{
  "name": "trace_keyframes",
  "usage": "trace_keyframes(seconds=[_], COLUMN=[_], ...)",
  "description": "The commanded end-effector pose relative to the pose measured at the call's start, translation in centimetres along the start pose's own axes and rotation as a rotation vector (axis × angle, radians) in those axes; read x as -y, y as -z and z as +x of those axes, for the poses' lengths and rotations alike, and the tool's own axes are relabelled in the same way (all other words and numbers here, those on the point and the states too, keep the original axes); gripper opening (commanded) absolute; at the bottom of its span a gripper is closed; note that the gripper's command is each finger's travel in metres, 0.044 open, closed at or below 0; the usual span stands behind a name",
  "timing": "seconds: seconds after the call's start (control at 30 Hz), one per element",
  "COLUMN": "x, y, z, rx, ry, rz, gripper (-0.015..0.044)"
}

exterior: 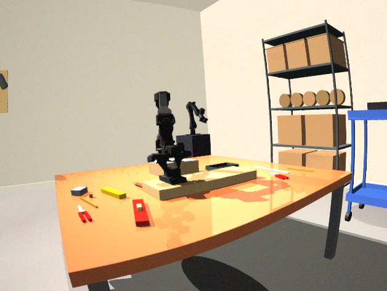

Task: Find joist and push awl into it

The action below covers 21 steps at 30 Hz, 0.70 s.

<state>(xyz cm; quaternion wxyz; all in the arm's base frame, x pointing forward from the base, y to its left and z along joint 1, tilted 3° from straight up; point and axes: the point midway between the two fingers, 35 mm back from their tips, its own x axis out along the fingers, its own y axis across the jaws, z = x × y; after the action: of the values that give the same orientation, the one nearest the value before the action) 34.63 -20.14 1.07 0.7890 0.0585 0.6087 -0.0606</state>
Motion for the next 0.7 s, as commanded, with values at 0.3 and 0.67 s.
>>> trace_keyframes(seconds=[0.3,0.67], x=[-2.4,-4.1], y=[0.0,0.0], z=[0.1,0.0], rx=[-0.001,0.000], ry=[-0.010,-0.011], rz=[-0.001,-0.001], gripper=[0.0000,0.0000])
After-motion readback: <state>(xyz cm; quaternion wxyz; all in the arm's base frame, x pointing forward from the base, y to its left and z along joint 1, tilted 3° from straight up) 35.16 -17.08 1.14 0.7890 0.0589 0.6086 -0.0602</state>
